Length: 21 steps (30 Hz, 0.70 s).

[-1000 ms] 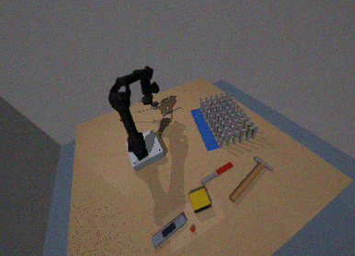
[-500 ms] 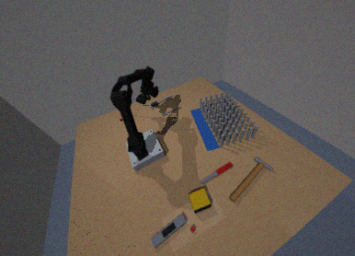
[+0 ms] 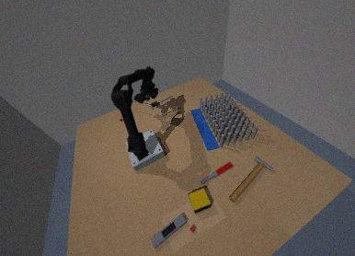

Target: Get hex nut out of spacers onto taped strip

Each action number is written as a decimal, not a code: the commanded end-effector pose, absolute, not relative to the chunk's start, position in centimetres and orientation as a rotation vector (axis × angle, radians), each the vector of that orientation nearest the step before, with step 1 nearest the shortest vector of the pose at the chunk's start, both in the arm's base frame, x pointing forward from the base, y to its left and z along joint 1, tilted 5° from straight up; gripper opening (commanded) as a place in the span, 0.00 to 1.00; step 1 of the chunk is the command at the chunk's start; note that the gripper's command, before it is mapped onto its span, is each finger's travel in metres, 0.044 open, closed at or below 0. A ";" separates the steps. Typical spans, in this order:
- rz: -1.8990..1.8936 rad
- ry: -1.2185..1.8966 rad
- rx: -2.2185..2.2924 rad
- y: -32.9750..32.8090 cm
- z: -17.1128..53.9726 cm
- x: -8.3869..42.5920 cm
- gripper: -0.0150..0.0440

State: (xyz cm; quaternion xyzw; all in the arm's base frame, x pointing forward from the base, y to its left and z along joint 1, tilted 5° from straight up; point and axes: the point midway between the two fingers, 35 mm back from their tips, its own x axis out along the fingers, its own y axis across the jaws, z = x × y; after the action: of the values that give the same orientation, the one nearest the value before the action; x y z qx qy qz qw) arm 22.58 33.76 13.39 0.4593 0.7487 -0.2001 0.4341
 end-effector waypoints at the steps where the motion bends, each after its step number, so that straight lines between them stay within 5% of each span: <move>1: -0.501 1.873 1.151 33.9 13.1 22.6 0.25; 21: -0.501 1.873 1.152 34.2 10.9 22.9 0.25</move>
State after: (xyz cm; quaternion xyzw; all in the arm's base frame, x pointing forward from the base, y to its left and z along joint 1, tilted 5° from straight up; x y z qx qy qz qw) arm 22.88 34.07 11.24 0.4603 0.7484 -0.2016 0.4329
